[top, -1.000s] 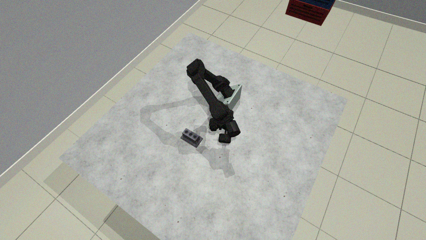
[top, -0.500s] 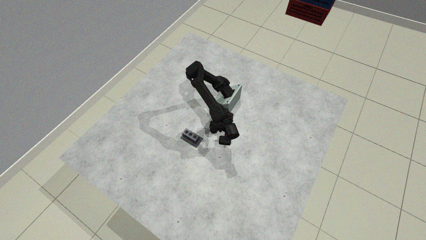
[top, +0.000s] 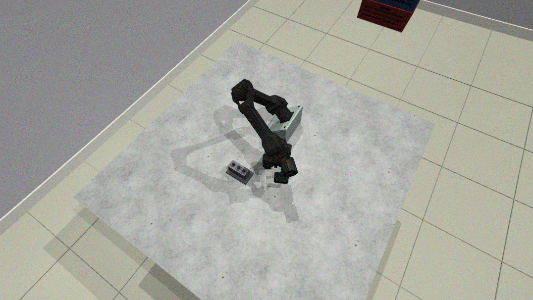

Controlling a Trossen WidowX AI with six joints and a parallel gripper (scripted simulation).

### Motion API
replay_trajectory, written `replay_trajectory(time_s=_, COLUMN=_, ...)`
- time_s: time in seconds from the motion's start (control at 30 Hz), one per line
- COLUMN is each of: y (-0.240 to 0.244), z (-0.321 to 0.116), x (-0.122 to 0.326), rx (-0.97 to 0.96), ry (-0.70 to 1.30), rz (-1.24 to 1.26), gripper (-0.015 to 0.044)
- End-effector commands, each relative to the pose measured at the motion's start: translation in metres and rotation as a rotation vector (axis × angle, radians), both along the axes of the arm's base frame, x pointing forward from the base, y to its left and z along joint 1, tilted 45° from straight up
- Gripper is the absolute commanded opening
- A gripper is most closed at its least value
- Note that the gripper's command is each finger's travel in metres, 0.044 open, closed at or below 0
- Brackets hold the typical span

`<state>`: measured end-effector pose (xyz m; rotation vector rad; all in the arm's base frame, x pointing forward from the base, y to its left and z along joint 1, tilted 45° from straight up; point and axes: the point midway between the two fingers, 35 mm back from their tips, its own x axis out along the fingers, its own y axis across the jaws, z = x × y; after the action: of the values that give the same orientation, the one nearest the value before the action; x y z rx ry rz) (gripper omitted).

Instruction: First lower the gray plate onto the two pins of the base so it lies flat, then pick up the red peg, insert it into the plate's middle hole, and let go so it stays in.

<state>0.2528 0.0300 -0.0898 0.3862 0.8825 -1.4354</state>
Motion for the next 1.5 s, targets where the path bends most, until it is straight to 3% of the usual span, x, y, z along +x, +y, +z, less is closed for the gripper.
replay_trajectory(time_s=0.0, y=-0.004, z=-0.004, x=-0.001, rx=-0.003, ry=0.000, rz=0.006, gripper=0.0440)
replay_trajectory(time_s=0.27, y=-0.011, z=-0.011, x=-0.003, rx=-0.004, ry=0.000, rz=0.006, gripper=0.0440)
replay_trajectory(time_s=0.77, y=-0.011, z=-0.011, x=-0.003, rx=-0.004, ry=0.000, rz=0.006, gripper=0.0046)
replay_trajectory(time_s=1.0, y=-0.011, z=-0.011, x=-0.003, rx=-0.004, ry=0.000, rz=0.006, gripper=0.0000)
replay_trajectory(time_s=1.47, y=0.011, z=0.010, x=0.004, rx=0.001, ry=0.000, rz=0.007, gripper=0.0000)
